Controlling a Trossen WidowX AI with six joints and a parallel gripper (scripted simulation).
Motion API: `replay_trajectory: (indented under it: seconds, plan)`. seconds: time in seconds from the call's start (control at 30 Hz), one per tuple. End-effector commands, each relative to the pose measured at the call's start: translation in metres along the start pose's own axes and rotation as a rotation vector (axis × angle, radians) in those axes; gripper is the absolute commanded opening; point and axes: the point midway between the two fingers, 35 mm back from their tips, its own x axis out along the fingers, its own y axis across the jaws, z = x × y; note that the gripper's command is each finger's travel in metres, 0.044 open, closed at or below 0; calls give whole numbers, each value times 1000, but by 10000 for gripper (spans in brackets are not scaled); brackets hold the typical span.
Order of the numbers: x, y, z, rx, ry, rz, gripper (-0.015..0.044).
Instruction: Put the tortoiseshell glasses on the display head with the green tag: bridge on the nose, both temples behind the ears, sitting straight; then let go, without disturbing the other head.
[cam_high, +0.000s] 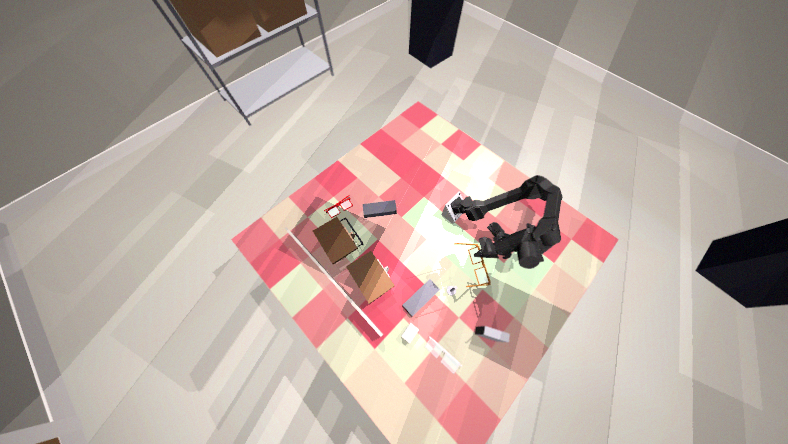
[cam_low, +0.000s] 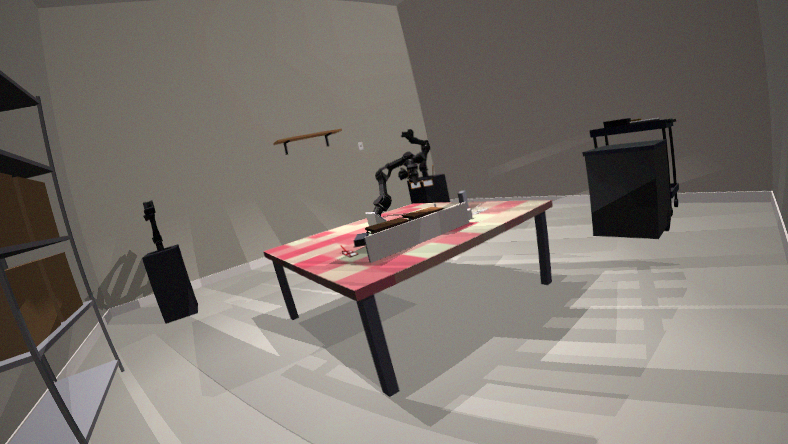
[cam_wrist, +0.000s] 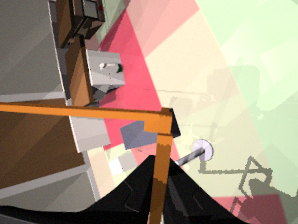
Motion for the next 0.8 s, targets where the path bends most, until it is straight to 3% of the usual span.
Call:
replay_trajectory:
  seconds: [0.0,0.77]
  plan:
    - [1,0,0,-9,-2,-6,0]
    - [13,6,1,-48,-40,-37,0]
